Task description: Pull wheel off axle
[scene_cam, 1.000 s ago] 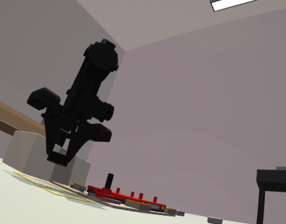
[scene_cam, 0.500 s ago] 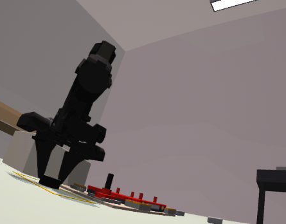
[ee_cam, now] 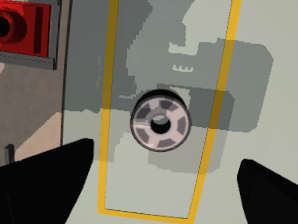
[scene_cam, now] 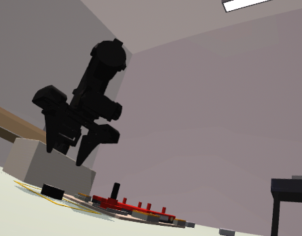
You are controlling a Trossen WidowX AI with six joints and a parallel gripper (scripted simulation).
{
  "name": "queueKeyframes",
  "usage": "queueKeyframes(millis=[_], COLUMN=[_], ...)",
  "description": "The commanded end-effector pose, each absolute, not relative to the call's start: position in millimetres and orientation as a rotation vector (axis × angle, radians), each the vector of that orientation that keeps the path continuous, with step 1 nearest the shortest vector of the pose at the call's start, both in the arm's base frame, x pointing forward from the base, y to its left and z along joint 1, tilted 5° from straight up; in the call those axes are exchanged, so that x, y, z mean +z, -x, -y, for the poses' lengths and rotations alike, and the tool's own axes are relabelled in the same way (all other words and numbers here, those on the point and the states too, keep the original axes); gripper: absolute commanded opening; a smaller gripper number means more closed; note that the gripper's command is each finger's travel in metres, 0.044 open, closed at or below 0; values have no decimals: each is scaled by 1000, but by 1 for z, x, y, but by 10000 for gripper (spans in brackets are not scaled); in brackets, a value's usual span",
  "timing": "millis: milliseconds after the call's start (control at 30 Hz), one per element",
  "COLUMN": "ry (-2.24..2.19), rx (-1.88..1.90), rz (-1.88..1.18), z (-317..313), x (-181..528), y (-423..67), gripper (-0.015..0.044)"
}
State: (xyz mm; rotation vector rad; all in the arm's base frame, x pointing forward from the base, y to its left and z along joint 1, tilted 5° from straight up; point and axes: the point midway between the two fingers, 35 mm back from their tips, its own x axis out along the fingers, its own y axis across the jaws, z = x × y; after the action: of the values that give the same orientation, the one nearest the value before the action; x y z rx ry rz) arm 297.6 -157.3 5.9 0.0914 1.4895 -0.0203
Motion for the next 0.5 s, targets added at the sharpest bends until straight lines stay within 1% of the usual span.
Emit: queueKeyframes(millis=[0, 67, 100, 267, 467], ry=[-100, -100, -100, -100, -100], rx=[-12, -10, -10, -7, -7], rz=[-1510, -1512, -1512, -1515, -1516], z=[150, 142, 137, 117, 116], x=[10, 23, 29, 49, 49], y=[-282, -264, -255, -214, -212], gripper=[379, 431, 440, 440, 440])
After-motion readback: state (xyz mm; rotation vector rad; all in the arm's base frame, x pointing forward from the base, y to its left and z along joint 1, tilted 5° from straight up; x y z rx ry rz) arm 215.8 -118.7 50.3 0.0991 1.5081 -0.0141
